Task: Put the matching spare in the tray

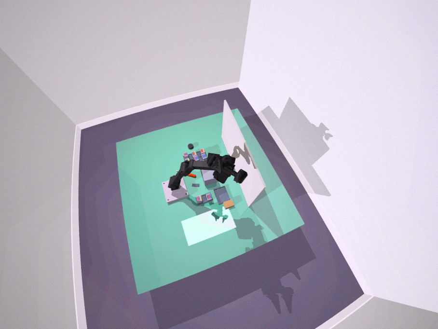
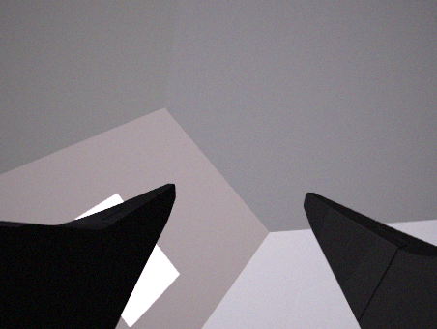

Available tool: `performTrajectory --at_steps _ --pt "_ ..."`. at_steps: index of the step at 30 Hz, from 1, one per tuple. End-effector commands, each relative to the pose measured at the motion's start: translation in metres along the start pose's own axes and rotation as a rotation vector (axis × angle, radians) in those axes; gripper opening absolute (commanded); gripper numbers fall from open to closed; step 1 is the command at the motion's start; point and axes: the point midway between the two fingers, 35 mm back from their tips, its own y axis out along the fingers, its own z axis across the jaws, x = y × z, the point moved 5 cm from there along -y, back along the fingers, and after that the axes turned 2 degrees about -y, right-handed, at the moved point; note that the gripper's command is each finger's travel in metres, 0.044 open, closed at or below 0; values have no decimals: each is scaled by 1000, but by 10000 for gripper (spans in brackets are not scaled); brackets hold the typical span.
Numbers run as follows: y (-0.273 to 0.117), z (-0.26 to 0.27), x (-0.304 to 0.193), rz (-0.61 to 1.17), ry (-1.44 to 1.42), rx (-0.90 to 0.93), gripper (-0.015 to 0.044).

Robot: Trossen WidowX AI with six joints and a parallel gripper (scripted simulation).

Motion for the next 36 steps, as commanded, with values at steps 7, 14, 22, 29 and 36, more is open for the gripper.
performTrajectory --at_steps 7,14,22,29,36 --pt "0 0 0 3 -5 -1 440" --pt "5 -21 -12 177 -321 -96 440" --pt "-3 -62 -14 482 -771 -273 440" --pt "-27 -97 4 776 -1093 -453 440" --pt "-63 -121 38 1099 -1335 -658 440"
